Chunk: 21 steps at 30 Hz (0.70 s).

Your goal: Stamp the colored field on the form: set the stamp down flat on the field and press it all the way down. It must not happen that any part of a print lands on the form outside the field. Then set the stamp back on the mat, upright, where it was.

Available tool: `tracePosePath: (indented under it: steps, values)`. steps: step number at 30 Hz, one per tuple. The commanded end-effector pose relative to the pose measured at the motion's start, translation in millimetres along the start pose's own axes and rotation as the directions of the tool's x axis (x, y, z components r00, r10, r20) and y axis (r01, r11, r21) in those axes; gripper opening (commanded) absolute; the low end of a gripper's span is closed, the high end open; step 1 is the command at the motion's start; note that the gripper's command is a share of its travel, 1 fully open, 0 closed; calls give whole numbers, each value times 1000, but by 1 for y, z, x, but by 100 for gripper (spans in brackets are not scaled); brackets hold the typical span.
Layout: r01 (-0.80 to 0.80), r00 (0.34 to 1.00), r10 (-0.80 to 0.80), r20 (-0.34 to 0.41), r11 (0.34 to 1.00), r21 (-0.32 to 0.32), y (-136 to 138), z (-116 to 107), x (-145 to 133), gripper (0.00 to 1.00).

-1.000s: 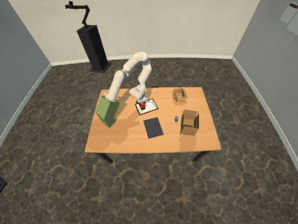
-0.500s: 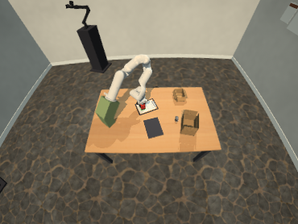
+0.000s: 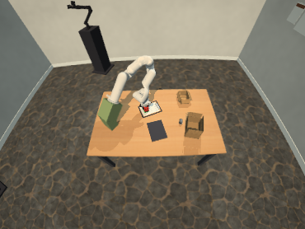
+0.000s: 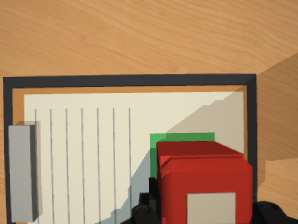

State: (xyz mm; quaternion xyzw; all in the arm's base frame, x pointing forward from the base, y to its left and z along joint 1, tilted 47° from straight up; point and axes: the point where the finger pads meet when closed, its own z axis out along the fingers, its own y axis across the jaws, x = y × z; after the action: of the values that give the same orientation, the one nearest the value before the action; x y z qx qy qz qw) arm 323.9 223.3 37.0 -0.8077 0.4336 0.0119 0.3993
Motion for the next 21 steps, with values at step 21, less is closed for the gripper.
tracePosePath:
  steps: [21]
  values:
    - [0, 1000, 0, 0, 1000, 1, 0, -25, 0, 34]
